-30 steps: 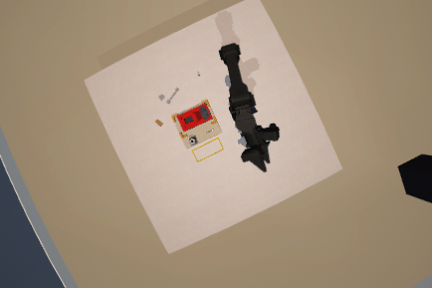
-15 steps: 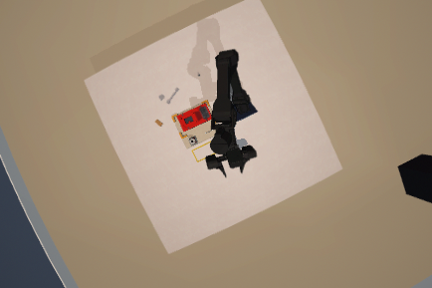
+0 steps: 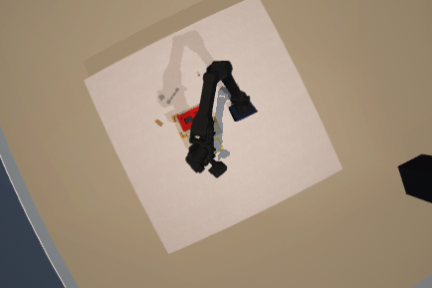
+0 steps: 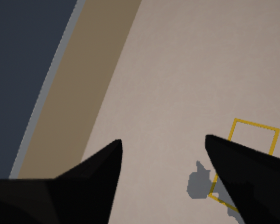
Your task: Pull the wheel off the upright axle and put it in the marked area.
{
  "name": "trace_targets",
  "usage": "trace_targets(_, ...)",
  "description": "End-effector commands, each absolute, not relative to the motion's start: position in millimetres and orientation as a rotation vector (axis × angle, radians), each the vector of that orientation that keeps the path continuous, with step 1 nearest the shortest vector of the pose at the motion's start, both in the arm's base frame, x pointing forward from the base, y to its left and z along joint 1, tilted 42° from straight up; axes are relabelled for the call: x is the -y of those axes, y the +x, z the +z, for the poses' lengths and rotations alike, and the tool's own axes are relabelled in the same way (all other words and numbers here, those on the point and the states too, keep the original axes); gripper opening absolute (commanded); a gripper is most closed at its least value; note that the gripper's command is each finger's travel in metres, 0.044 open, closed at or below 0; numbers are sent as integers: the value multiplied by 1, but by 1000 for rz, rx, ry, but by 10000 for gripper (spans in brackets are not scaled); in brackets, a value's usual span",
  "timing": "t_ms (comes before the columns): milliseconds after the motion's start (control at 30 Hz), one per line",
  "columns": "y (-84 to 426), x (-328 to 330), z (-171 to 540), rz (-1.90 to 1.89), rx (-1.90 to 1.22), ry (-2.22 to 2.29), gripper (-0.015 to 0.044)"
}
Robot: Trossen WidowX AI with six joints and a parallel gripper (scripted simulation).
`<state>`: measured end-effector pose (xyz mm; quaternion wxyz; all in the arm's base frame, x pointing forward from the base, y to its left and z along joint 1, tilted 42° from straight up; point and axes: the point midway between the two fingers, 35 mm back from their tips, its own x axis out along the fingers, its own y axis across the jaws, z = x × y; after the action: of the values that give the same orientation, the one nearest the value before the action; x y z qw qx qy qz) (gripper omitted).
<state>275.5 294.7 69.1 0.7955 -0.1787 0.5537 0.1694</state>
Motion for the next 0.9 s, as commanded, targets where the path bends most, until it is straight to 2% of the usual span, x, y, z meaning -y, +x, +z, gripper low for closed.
trace_targets(0, 296, -268, 57, 112, -1236, -239, 300)
trace_targets(433, 341, -180, 29, -702, -1140, 243, 300)
trace_targets(867, 363, -97, 13, -1357, -709, 619, 300)
